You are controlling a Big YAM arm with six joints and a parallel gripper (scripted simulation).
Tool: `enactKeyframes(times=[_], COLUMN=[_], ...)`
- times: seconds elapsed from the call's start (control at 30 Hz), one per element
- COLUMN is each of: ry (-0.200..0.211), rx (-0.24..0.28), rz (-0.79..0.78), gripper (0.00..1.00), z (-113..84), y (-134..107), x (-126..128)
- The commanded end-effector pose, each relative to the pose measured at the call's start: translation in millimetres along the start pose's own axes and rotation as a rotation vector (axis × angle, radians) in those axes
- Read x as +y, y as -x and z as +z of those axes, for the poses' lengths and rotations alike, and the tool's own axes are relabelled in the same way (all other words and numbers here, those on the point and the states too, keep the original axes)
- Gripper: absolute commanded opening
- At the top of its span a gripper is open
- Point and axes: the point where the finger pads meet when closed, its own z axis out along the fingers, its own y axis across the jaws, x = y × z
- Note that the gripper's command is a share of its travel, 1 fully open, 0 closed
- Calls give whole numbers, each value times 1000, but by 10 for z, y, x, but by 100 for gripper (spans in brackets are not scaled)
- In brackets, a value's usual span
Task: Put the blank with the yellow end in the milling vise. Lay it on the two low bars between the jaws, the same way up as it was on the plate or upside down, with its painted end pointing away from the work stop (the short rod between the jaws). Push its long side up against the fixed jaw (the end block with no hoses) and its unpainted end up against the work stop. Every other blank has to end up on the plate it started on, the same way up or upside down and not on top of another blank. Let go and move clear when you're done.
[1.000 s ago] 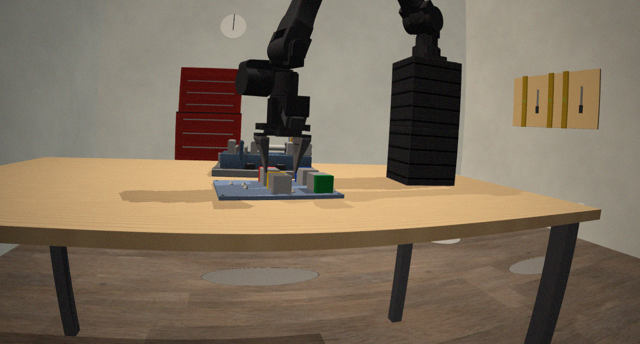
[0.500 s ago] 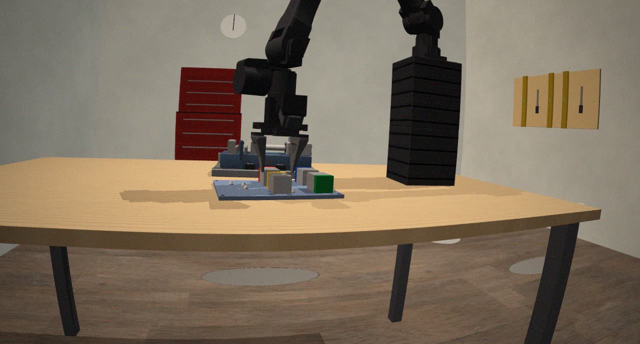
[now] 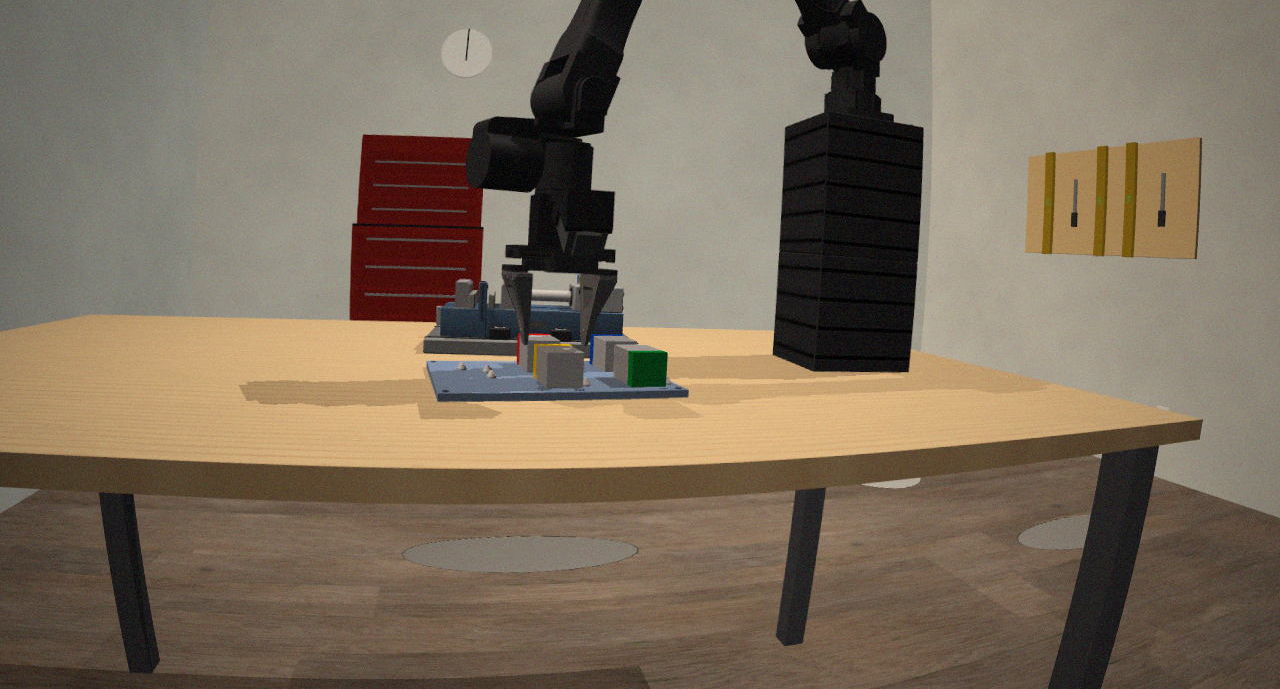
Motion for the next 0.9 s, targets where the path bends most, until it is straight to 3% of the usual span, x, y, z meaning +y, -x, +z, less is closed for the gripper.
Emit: enactKeyframes(times=[0.0, 0.7, 0.87], ry=[-5, -7, 0], rx=[-5, -5, -3], rz=[2, 2, 2], gripper=[64, 64, 64], z=[-13, -22, -59], y=[74, 75, 33], x=[-96, -102, 8])
